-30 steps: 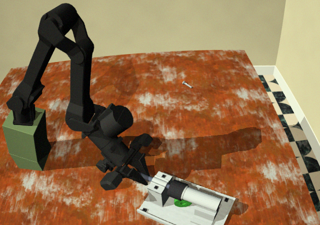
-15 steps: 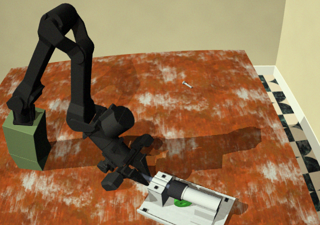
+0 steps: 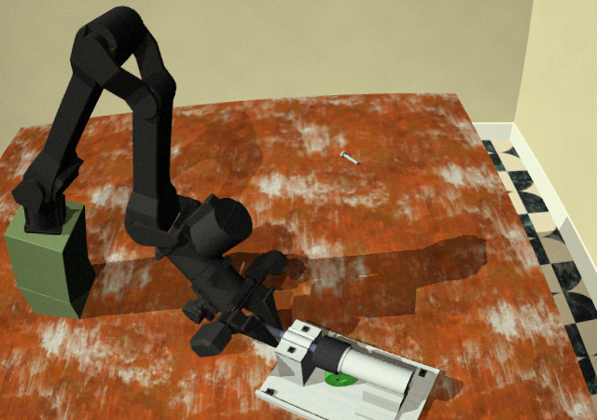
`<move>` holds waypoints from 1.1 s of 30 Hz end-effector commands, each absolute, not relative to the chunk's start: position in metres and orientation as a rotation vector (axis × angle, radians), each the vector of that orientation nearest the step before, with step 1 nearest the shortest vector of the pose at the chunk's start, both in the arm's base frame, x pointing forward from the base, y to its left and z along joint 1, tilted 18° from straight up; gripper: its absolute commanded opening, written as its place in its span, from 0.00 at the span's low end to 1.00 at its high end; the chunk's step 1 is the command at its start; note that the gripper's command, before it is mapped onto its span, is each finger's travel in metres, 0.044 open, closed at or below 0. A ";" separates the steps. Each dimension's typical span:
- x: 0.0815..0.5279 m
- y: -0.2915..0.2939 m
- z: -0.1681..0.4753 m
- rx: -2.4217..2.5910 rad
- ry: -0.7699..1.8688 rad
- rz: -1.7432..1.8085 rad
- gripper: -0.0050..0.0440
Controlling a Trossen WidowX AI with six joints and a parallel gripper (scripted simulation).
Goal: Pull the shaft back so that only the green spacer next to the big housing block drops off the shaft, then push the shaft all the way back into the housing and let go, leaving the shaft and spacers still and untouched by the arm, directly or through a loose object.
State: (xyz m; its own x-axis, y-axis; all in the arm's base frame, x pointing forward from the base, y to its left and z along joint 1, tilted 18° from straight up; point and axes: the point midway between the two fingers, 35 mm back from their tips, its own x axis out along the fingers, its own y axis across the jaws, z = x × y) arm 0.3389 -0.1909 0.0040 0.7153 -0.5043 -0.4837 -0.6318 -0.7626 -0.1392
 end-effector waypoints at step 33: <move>0.344 -0.196 0.008 -2.634 0.899 0.601 0.10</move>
State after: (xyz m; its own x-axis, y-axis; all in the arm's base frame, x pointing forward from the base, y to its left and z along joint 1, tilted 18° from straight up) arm 0.3421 -0.1937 0.0053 0.7150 -0.5058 -0.4827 -0.6325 -0.7621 -0.1383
